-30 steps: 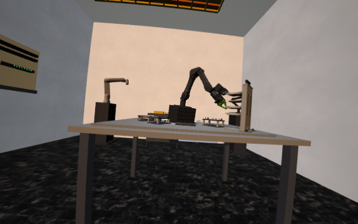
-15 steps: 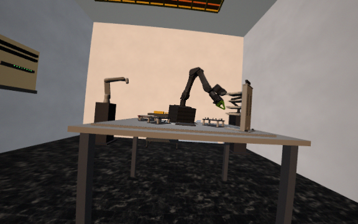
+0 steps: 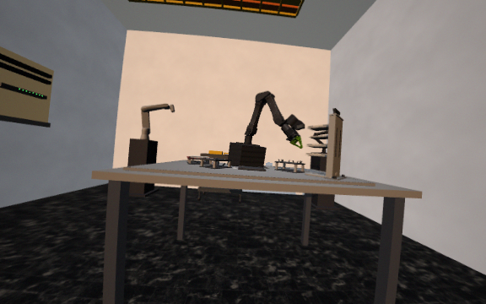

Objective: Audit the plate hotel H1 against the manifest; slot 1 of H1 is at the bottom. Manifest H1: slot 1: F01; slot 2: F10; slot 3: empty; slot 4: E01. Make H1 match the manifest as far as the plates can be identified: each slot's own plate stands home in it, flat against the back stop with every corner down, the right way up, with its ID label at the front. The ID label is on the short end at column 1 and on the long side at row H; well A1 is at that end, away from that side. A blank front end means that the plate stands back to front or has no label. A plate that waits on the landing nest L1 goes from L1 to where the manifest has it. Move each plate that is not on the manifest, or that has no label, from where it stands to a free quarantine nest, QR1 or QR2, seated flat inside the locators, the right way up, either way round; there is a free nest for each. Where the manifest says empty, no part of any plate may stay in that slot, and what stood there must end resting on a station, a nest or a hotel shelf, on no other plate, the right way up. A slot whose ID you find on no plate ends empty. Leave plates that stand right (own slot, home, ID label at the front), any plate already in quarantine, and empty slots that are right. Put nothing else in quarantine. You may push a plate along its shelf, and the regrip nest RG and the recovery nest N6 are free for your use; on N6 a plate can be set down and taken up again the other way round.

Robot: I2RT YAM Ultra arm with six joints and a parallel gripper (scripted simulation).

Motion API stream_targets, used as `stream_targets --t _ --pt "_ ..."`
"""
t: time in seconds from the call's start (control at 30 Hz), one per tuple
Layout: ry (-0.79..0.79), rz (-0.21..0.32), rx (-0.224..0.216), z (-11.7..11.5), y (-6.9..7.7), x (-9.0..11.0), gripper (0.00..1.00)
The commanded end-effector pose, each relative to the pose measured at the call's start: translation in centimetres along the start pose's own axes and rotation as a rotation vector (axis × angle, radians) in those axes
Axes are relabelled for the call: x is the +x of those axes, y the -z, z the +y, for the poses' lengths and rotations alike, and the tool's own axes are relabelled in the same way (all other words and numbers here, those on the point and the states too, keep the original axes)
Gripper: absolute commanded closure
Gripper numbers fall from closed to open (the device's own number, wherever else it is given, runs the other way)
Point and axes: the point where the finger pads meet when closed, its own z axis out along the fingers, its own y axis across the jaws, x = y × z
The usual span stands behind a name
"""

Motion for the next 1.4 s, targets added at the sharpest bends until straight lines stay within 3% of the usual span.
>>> stream_targets --t 0.0,1.37 --pt "-0.011 -0.057 -0.002 0.0 0.8 -1.5 1.00" --pt "-0.011 -0.055 -0.002 0.1 4.7 2.8 1.00"
